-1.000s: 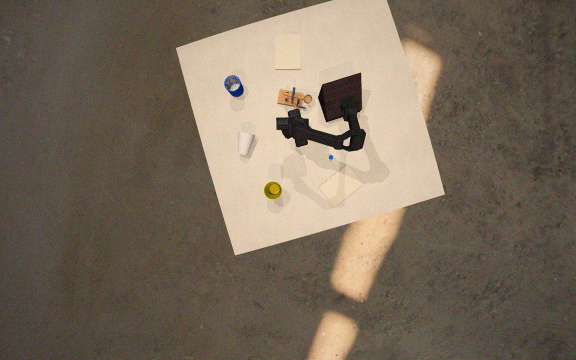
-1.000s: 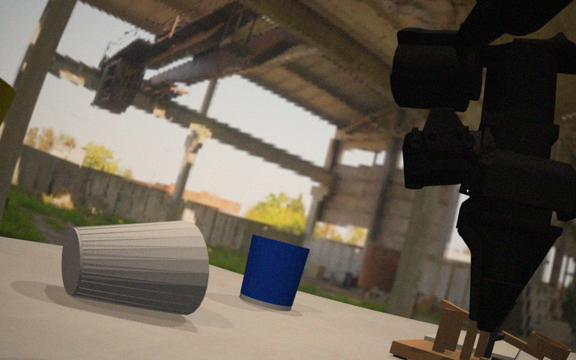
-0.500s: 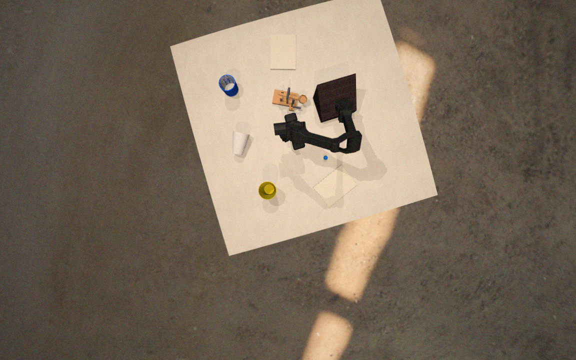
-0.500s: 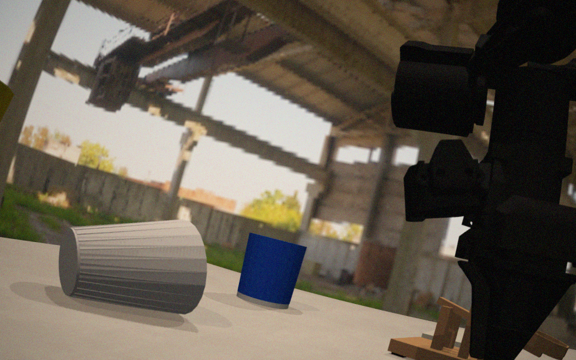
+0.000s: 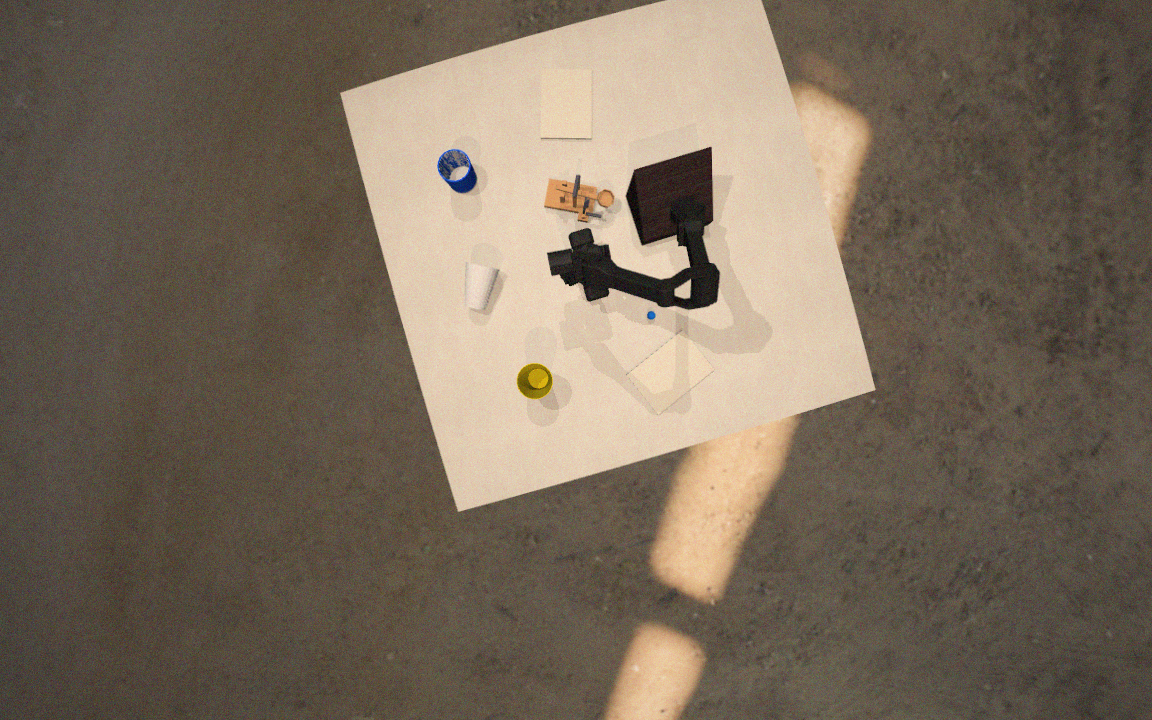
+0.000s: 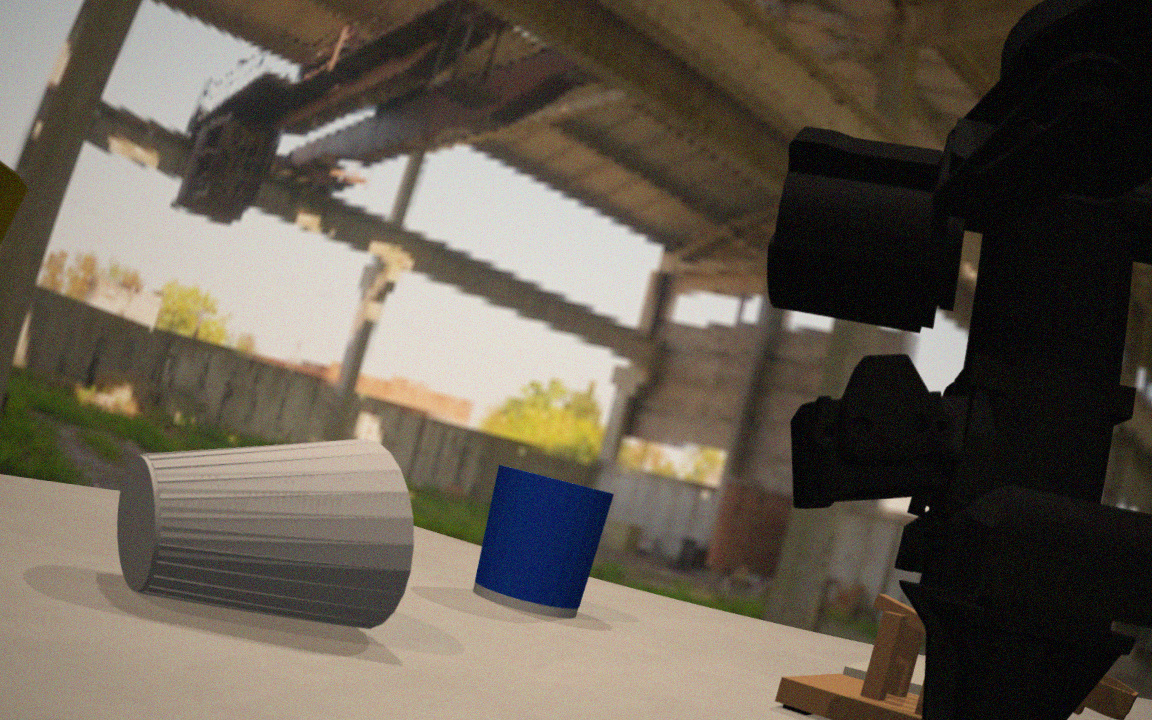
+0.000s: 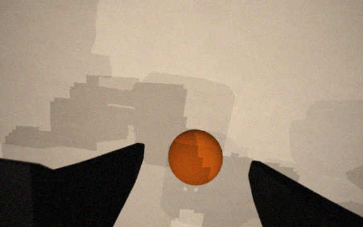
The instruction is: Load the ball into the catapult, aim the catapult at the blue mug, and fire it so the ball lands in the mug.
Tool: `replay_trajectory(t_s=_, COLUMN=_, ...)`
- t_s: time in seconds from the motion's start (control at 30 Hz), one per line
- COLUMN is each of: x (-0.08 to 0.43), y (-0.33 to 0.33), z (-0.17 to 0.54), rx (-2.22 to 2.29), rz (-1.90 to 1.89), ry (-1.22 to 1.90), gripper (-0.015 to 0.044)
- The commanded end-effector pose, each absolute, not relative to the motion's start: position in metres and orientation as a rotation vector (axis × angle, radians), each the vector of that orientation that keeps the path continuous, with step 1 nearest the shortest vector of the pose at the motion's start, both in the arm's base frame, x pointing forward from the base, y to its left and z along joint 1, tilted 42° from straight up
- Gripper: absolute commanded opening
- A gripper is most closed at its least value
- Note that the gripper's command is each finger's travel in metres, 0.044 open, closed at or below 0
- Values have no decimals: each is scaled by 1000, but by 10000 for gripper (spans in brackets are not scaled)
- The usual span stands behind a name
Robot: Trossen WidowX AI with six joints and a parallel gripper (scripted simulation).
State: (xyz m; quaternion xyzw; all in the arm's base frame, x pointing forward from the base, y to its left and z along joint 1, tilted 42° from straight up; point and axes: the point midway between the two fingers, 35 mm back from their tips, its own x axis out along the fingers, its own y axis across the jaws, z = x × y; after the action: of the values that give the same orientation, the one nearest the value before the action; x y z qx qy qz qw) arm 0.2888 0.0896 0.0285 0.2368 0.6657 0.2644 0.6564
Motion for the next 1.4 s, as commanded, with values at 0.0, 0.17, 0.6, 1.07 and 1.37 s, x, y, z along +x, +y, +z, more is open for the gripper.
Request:
replay_trajectory(t_s=0.0, x=288, y=94, z=24, rx=546, rz=599, ry=1509, gripper=300)
replay_trajectory(t_s=0.17, x=288, y=98, z=20, rx=546, rz=600, ry=1509, gripper=300)
replay_trajectory(t_s=0.6, x=288, y=98, z=20, rx=546, rz=600, ry=1509, gripper=115)
replay_trajectory(t_s=1.07, x=295, y=49, z=68, rx=538, rz=590, ry=1511, gripper=0)
replay_trajectory(t_s=1.37, x=288, y=13, z=112, rx=543, rz=596, ry=1511, gripper=0)
